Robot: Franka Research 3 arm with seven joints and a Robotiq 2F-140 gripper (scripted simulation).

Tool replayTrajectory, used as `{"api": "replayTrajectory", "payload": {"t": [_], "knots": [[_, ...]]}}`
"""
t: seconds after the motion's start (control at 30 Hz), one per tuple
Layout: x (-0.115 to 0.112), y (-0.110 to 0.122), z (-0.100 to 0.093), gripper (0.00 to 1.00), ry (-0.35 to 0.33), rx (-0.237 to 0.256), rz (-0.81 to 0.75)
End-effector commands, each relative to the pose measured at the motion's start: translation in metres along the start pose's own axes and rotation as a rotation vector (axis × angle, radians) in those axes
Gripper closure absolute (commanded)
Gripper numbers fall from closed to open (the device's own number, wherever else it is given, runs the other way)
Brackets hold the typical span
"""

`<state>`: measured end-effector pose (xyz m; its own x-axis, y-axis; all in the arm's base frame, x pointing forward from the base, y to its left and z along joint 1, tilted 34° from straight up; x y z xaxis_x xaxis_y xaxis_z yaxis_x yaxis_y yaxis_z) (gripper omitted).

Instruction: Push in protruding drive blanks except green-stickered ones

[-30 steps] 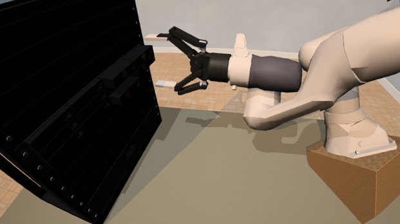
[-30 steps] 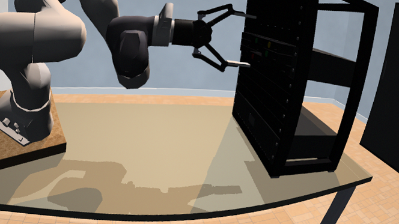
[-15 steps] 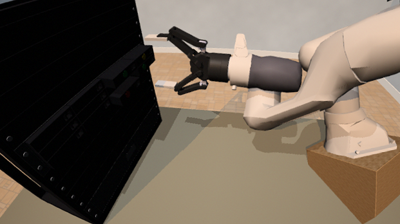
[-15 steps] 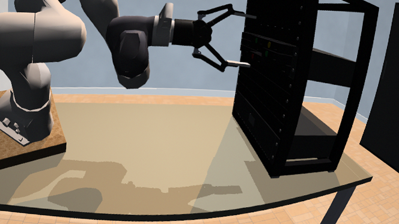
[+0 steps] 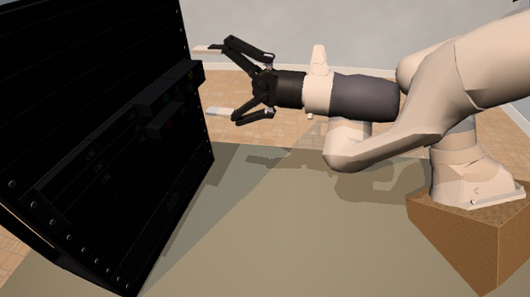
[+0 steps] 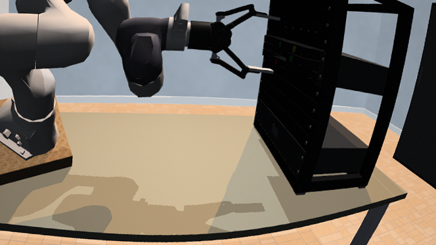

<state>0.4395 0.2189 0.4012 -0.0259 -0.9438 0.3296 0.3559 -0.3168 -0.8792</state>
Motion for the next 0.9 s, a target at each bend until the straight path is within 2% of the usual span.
{"api": "replayTrajectory", "payload": {"t": [0.0,0.03,0.07,0.87], "knots": [[0.0009,-0.0002,-0.0001,0.0,0.0,0.001,0.003],[0.0009,-0.0002,-0.0001,0.0,0.0,0.001,0.003],[0.0009,-0.0002,-0.0001,1.0,0.0,0.001,0.003],[0.0009,-0.0002,-0.0001,1.0,0.0,0.001,0.003]]}}
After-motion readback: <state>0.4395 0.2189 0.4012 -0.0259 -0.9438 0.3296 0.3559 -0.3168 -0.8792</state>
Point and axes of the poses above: the point where the finger pads meet when closed, its own z axis out along the fingers, its own y axis across the jaws, x = y × z, the point moved 8 cm from there along -z, back along the fingers, and after that the axes turned 8 degrees about z, right-handed, at the moved point
